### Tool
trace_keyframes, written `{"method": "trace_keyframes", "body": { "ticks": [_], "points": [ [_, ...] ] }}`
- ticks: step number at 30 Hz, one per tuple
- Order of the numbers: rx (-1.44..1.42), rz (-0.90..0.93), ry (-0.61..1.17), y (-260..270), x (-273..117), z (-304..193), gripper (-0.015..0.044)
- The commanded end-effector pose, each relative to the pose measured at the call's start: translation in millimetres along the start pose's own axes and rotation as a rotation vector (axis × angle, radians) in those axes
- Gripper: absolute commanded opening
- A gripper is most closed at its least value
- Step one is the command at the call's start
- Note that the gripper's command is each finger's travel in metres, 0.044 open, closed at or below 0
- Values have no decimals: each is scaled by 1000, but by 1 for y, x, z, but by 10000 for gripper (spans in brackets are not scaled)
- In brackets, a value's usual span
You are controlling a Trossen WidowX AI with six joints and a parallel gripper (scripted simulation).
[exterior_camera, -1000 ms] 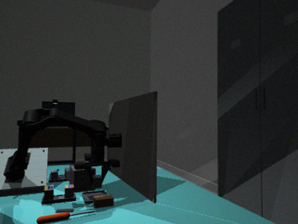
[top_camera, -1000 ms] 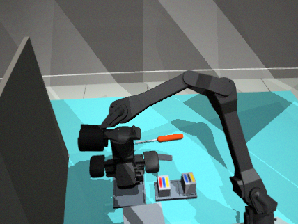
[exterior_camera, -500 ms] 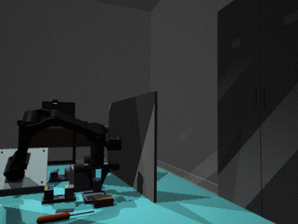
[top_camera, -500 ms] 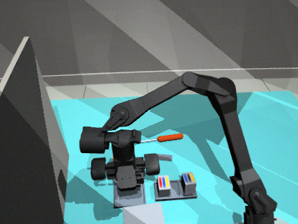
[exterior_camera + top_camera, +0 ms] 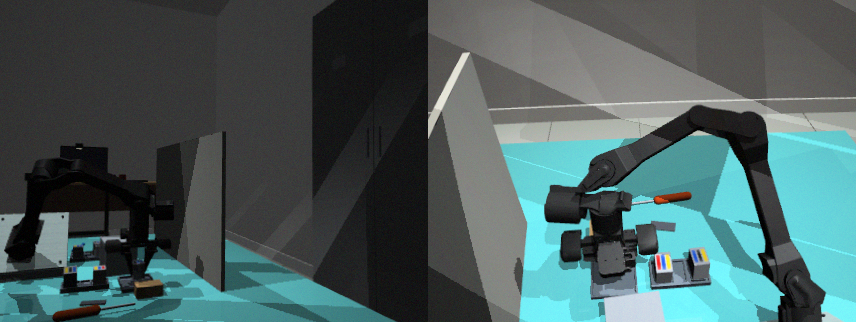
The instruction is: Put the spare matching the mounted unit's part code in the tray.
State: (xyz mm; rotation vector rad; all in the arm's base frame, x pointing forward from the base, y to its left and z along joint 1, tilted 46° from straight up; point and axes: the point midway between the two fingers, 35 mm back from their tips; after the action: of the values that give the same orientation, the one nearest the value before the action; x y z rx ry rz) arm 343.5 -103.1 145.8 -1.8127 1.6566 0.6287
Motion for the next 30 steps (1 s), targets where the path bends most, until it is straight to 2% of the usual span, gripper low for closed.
{"method": "trace_keyframes", "body": {
  "ticks": [1,5,22,30],
  "points": [
    [0,-7,-5,0,1,0,0],
    [0,-6,-5,1,4,0,0],
    [0,1,0,0,2,0,440],
    [-2,-3,-10,1,-99,0,440]
  ]
}}
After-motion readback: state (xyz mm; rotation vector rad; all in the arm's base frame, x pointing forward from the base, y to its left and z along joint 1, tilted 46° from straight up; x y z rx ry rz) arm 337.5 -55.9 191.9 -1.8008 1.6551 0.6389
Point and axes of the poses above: the point midway between the two fingers, 35 mm back from their tips, its own x axis out along the fingers, its own y axis across the jaws, z = x × y, and after that the axes turned 7 degrees about x, right-handed
